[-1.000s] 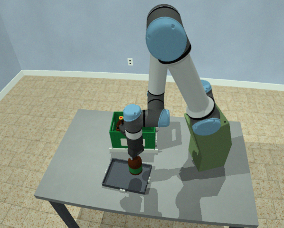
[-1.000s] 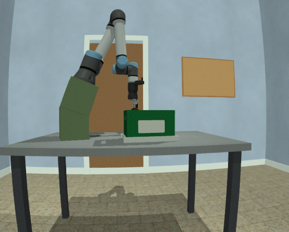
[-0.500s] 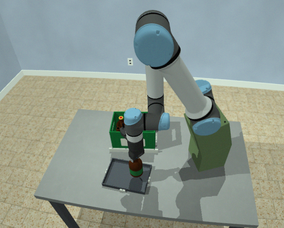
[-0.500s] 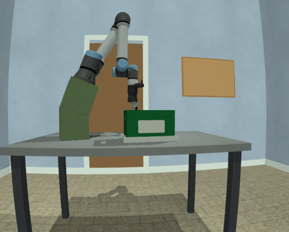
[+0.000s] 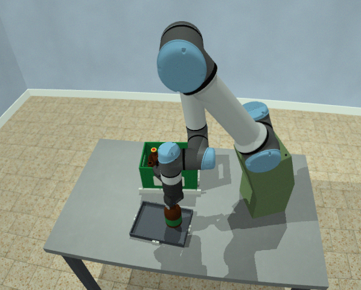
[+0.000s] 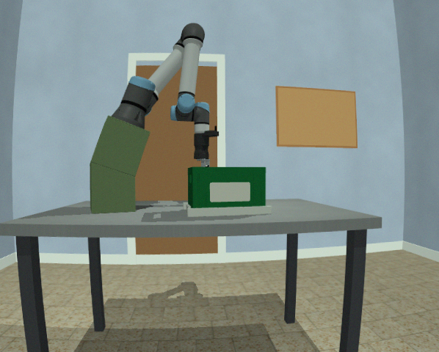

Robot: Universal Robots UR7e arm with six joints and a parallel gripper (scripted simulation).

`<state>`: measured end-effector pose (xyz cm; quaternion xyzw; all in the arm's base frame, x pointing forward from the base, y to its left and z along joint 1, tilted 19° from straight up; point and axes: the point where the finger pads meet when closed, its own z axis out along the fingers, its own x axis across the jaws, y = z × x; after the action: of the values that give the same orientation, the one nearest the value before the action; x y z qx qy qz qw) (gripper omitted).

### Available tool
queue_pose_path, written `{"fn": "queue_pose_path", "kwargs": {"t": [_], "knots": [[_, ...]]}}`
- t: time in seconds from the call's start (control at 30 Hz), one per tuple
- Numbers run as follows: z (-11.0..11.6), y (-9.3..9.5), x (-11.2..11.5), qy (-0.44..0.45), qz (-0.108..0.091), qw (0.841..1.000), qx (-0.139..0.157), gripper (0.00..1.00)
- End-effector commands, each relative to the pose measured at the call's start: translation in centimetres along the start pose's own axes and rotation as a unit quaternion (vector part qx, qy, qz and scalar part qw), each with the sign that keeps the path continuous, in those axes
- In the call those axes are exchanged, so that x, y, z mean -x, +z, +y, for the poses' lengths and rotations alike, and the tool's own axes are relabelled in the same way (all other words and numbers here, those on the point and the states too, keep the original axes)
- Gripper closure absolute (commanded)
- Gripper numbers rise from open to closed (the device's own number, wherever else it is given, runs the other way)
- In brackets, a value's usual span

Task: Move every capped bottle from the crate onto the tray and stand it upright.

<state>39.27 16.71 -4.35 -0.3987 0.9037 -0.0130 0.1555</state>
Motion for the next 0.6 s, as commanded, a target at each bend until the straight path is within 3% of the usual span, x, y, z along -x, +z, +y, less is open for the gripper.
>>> {"fn": "queue_pose_path", "kwargs": {"t": [0.0,0.57], "knots": [[-0.17,0.50,0.27,-0.001,-0.003,1.000,-0.002,1.00],[-0.24,1.25,0.35,-0.001,-0.003,1.000,-0.003,1.00]]}}
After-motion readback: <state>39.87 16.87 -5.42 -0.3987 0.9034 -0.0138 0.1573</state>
